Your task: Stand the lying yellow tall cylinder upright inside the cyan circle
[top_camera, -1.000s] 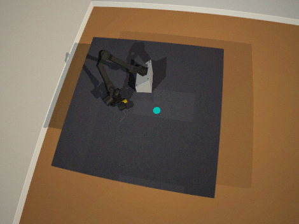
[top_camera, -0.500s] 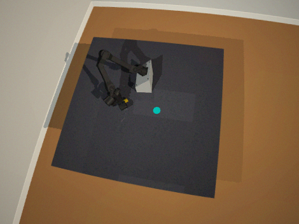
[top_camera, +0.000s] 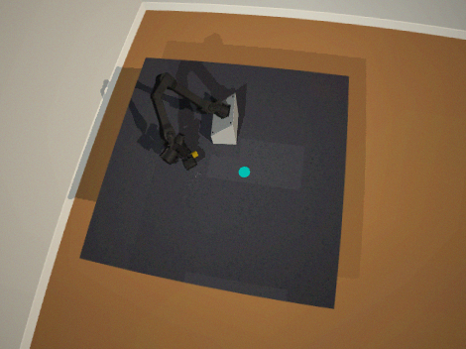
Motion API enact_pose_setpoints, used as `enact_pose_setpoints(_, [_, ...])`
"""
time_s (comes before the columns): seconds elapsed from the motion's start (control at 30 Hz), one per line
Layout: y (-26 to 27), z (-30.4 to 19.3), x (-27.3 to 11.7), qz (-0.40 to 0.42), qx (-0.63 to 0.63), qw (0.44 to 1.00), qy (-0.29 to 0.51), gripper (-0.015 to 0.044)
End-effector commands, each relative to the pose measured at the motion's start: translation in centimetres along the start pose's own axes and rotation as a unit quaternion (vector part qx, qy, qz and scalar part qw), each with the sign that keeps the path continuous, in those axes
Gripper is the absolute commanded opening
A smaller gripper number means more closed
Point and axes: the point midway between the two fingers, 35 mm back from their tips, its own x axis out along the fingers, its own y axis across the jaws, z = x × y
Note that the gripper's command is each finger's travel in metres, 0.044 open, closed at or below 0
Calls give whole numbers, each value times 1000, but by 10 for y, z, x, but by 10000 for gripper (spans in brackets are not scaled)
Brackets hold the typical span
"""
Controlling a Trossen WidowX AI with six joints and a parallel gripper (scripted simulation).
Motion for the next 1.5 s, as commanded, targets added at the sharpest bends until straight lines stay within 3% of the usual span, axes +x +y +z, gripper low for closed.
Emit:
enact_pose_setpoints(0.0, [-1,3,-17,2,5,1000,-6,105])
enact_pose_setpoints(0.6, [-5,0,-57,1,-3,1000,-10,105])
enact_pose_setpoints(1.47, [72,-32,-62,28,-265,964,5,105])
